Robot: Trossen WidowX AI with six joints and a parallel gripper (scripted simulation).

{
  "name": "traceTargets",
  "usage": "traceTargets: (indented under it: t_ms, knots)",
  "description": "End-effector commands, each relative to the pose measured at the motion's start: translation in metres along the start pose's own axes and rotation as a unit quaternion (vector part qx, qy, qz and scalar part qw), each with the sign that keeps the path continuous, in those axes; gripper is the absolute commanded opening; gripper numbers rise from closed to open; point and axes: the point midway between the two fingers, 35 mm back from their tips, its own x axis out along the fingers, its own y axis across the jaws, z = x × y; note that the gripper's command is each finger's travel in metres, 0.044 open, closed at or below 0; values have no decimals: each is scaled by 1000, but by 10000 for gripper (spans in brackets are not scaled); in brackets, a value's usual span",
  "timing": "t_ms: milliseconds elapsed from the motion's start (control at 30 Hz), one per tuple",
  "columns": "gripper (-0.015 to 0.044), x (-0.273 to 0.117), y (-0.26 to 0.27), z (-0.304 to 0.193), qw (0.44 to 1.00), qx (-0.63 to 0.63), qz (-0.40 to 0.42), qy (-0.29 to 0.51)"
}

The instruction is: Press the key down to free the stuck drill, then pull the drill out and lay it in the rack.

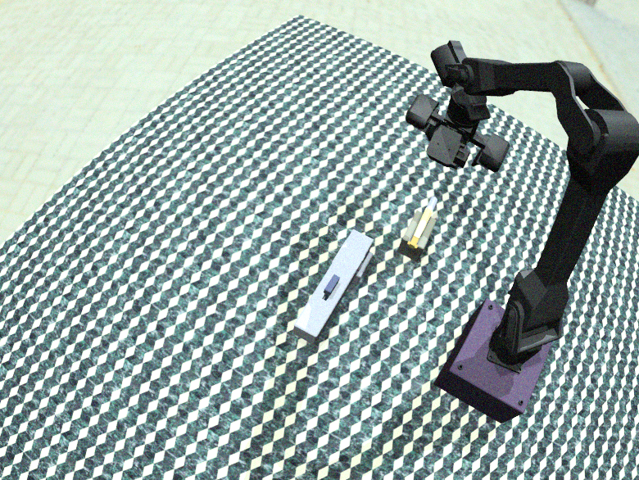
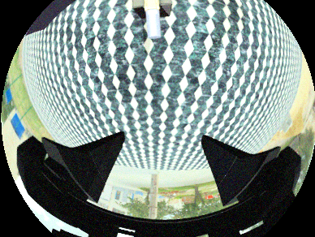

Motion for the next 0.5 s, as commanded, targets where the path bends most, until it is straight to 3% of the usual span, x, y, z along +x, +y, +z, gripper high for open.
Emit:
traceTargets:
  t_ms: [0, 233, 467]
  knots:
    - [440, 12, 2, -67, 992, 33, 20, 116]
    - [440, 16, 31, -176, 938, 120, 90, 313]
    - [440, 4, 96, -254, 820, 253, 193, 475]
